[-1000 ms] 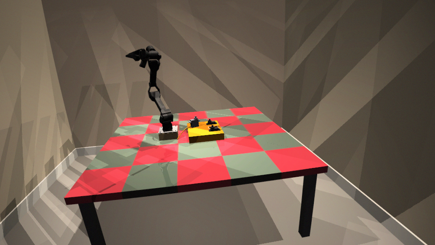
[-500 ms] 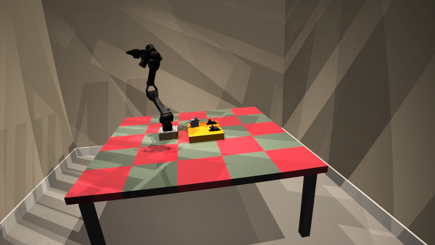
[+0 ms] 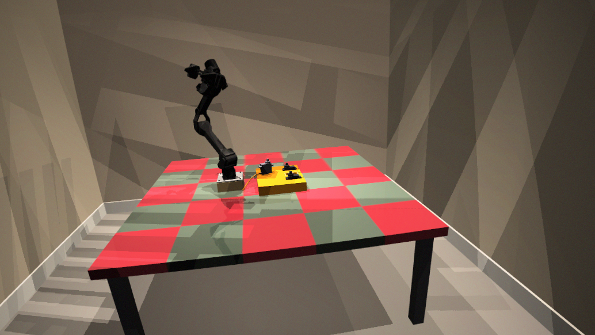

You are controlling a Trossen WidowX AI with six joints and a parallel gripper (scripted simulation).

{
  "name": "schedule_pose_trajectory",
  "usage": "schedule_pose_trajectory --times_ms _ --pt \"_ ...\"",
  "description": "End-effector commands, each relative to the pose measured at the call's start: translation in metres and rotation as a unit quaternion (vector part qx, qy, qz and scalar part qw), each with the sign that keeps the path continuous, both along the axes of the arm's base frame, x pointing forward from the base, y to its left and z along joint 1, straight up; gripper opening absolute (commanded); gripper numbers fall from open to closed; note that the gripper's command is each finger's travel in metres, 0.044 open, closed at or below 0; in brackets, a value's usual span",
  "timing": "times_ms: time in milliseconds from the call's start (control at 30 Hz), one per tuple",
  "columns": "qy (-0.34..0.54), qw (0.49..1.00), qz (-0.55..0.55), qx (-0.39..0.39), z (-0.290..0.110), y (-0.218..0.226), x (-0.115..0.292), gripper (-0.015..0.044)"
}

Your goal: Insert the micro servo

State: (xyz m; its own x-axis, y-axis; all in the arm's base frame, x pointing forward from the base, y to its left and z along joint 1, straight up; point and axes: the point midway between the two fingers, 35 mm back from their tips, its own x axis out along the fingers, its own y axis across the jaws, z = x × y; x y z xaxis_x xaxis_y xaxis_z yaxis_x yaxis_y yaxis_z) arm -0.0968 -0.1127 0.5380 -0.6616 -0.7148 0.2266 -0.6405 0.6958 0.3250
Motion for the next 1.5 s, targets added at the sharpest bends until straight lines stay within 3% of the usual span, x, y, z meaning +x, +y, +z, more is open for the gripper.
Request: schedule_pose_trajectory --times_ms 0,300,667,1067,1467 --pt "0.028 0.997 0.064 0.031 -0.011 -0.032 0.028 0.044" --pt "0.076 0.974 0.19 0.095 -0.041 -0.08 0.09 0.044" --pt "0.129 0.921 0.324 0.172 -0.087 -0.108 0.164 0.044" --pt "0.165 0.83 0.462 0.265 -0.154 -0.106 0.243 0.044" --pt "0.189 0.701 0.573 0.379 -0.236 -0.067 0.308 0.044"
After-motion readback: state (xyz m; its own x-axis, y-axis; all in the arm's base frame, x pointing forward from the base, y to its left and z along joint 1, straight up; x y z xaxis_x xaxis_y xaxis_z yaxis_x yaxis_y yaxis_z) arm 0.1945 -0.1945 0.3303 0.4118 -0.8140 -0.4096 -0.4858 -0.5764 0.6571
